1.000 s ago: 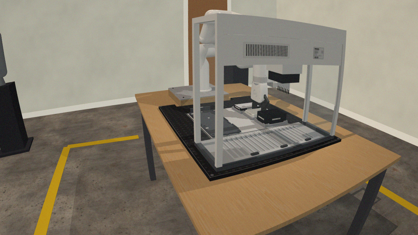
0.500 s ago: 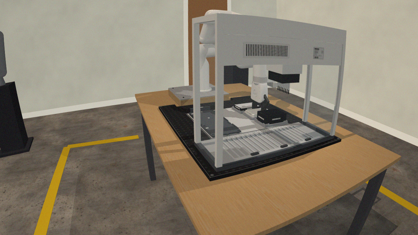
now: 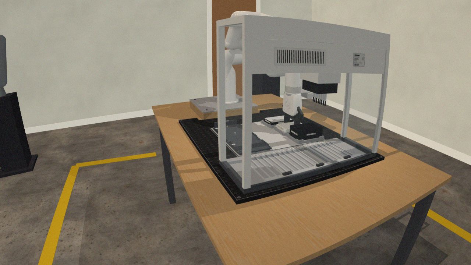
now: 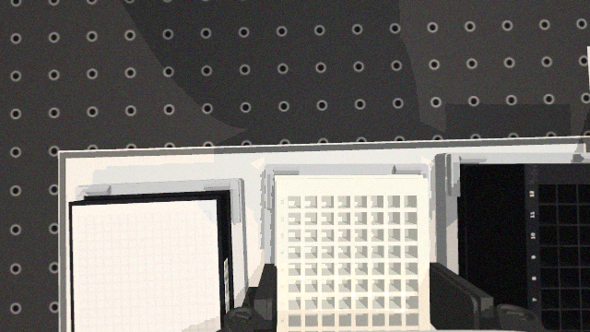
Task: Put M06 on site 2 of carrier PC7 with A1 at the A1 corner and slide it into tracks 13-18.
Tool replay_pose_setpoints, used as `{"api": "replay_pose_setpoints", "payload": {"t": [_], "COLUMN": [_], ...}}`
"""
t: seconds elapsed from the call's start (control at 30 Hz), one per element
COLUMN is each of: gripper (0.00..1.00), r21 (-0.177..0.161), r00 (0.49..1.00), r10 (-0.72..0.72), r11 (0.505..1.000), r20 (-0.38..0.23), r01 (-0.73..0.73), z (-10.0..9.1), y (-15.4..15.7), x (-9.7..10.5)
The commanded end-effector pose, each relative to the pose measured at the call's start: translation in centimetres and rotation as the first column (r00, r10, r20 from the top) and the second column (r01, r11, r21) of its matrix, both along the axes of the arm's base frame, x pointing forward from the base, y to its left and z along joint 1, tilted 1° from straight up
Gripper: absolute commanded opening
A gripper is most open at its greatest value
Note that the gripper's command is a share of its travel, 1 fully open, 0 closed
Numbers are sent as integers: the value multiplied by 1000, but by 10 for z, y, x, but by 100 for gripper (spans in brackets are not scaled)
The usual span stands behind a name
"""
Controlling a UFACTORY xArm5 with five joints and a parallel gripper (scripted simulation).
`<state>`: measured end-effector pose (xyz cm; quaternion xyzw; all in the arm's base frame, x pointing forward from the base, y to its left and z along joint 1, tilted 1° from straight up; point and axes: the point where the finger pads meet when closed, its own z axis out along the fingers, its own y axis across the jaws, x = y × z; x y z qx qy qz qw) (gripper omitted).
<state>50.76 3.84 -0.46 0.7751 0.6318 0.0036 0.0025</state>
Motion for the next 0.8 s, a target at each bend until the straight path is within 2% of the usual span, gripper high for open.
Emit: {"api": "replay_pose_setpoints", "payload": {"t": [0.0, 0.77], "gripper": [0, 0], "r21": [0, 0], "r00": [1000, 1000], "r10": [0, 0], "r11": [1000, 1000], "r20": [4, 4], "r01": [0, 0], "z": [2, 12], "y": [0, 0], "x": [2, 1]}}
